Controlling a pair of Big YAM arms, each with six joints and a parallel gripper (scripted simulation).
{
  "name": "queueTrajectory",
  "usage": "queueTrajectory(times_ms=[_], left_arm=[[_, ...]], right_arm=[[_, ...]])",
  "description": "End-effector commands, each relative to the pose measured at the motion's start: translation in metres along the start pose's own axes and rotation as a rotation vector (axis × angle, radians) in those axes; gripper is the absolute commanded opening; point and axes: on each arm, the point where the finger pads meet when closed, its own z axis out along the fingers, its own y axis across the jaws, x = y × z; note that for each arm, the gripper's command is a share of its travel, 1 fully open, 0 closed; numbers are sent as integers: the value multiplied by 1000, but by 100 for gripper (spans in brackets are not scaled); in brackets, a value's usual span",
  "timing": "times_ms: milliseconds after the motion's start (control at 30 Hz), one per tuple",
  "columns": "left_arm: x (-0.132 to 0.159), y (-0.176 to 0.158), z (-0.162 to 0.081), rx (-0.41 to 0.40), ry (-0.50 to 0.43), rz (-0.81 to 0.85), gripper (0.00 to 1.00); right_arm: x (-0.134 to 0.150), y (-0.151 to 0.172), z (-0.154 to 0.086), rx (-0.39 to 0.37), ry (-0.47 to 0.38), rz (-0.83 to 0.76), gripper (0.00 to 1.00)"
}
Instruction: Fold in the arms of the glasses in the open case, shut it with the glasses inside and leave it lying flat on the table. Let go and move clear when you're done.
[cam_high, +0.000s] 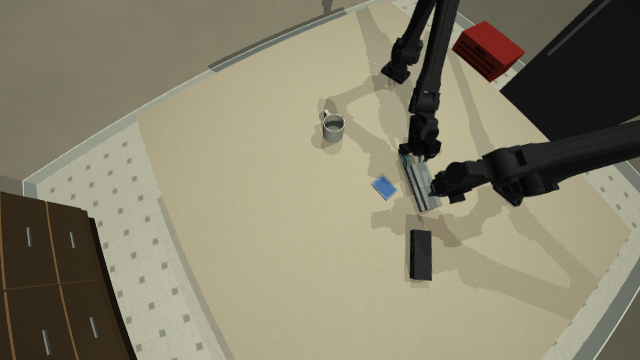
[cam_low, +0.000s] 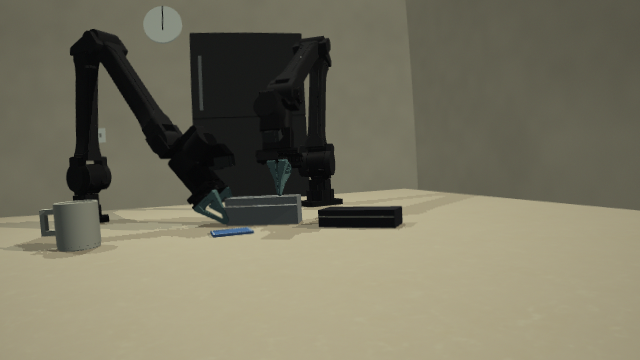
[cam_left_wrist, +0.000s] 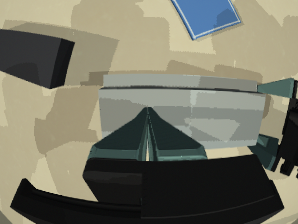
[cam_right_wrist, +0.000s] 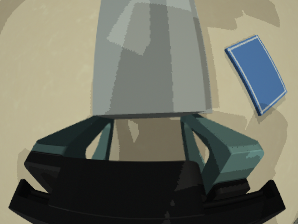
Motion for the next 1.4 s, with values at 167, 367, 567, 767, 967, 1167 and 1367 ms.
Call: queueTrajectory(times_ms=[167,367,567,767,967,1167,1367], left_arm=[[-33,-3,-16,7,-73,-16,0],[-37,-3,-19,8,-82,-18,0],[-33,-7,-32,10,-68,-6,0],[-31,-8,-51,11,-69,-5,0],[-30,-7,-67,10,-66,-4,0],[-29,-7,-89,11,-67,-4,0],[-29,-7,-103,11,-68,-4,0]], right_arm=[[-43,-10,-7,19,-89,1,57],[-43,-10,-7,19,-89,1,57],[-43,-10,-7,19,-89,1,57],[-43,-10,-7,19,-89,1,57],[-43,-10,-7,19,-89,1,57],[-43,-10,-7,19,-89,1,57],[-43,-10,-7,19,-89,1,57]])
